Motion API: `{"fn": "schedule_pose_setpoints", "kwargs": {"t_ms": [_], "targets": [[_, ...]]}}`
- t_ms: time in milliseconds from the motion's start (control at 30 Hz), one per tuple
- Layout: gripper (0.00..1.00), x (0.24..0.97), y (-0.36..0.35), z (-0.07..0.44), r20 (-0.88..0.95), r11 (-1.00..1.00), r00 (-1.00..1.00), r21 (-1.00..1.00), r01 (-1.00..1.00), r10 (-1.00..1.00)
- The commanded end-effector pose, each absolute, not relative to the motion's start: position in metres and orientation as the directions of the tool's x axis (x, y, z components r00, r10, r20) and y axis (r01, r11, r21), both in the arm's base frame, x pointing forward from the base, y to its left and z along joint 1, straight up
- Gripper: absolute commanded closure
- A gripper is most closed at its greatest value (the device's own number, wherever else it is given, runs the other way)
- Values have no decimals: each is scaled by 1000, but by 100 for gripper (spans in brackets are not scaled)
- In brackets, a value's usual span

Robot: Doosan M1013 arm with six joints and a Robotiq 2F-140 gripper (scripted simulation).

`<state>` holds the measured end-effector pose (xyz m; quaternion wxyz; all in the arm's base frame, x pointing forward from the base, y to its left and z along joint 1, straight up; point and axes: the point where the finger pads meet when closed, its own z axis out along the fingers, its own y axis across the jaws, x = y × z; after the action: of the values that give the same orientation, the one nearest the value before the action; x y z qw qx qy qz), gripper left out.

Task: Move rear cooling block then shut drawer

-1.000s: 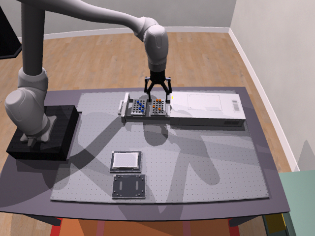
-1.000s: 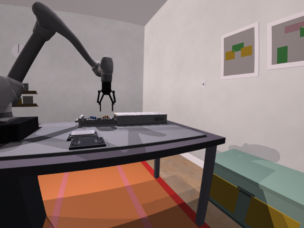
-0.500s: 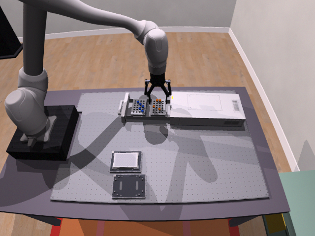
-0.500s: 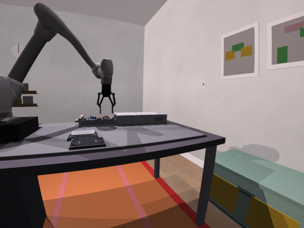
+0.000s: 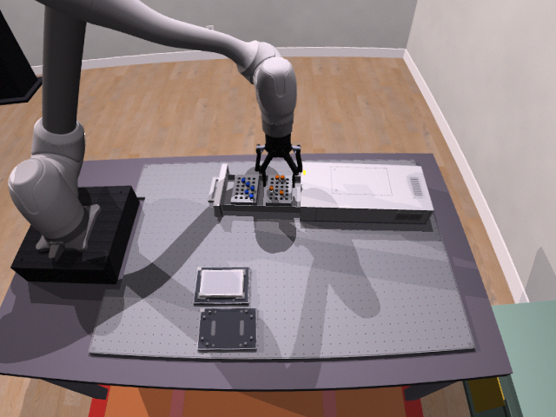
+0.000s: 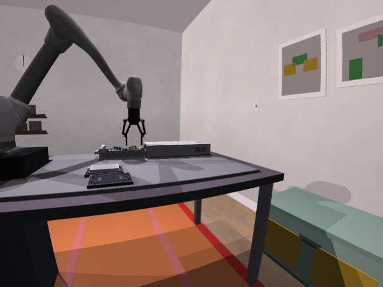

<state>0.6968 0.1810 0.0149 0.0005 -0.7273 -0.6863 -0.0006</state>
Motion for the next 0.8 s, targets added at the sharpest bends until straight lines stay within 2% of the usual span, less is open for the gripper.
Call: {"fn": "schedule_pose_setpoints", "kwargs": {"t_ms": [0, 767], "targets": [[34, 697, 181, 12, 2, -58, 58, 1, 998, 998], [34, 697, 181, -4, 2, -58, 58, 1, 998, 998]]}}
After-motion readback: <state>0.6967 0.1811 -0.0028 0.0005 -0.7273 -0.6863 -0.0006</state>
